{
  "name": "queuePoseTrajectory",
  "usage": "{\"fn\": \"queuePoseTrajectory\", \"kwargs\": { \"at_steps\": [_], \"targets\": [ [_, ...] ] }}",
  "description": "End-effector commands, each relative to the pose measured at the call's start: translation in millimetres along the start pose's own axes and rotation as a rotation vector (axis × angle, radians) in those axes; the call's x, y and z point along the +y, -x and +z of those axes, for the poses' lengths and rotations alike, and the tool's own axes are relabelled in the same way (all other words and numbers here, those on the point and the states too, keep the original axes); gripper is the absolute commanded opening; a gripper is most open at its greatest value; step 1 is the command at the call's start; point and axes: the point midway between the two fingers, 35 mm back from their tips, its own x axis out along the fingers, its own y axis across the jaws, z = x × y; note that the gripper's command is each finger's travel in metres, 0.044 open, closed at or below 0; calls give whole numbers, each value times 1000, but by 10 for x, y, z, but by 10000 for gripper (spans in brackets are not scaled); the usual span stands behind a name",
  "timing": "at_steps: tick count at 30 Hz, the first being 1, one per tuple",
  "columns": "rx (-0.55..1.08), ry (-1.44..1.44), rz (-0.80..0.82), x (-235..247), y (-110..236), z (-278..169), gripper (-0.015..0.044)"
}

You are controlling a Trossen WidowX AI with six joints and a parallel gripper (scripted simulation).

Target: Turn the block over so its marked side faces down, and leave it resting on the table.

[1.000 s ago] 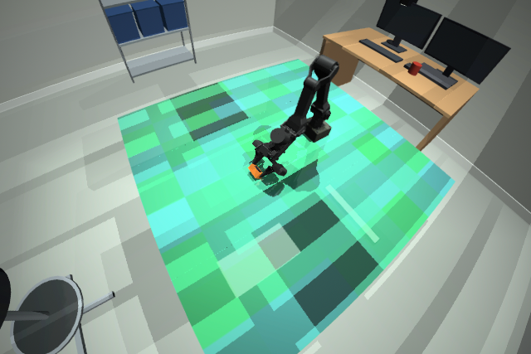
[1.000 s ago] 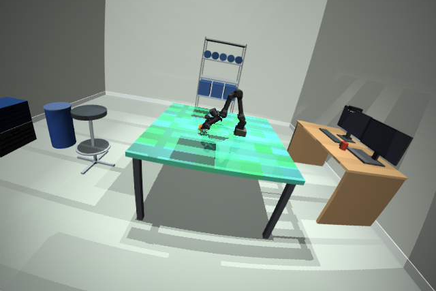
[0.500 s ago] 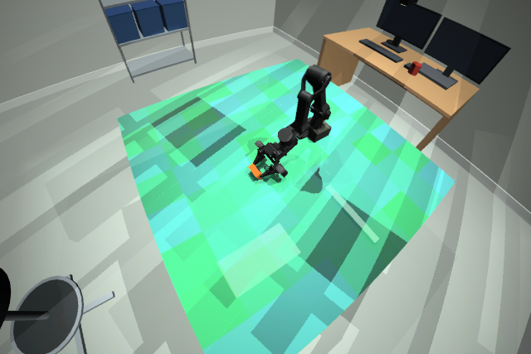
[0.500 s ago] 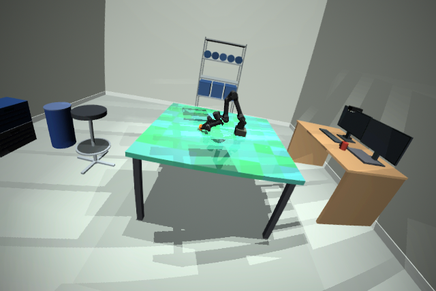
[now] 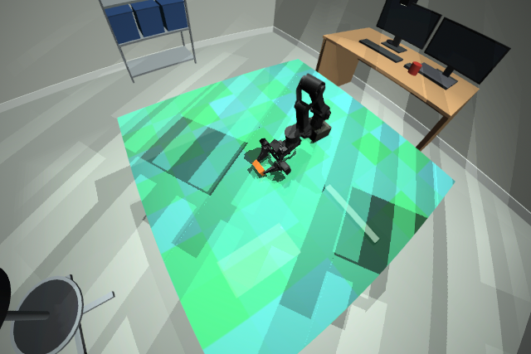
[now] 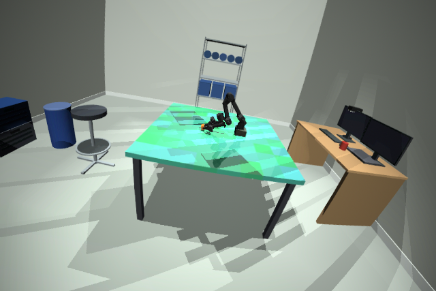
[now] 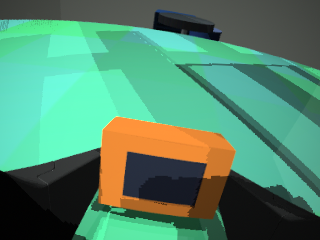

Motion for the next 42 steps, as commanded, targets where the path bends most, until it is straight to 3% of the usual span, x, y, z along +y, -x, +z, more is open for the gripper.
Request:
{"fn": "queuePoseTrajectory", "kwargs": {
  "at_steps": [1,12,29,42],
  "targets": [
    [-8,3,-3,-8,23,12,0],
    [-8,3,-3,-8,23,12,0],
    [-8,3,-3,-8,23,12,440],
    [-8,3,-3,-8,23,12,440]
  ]
}}
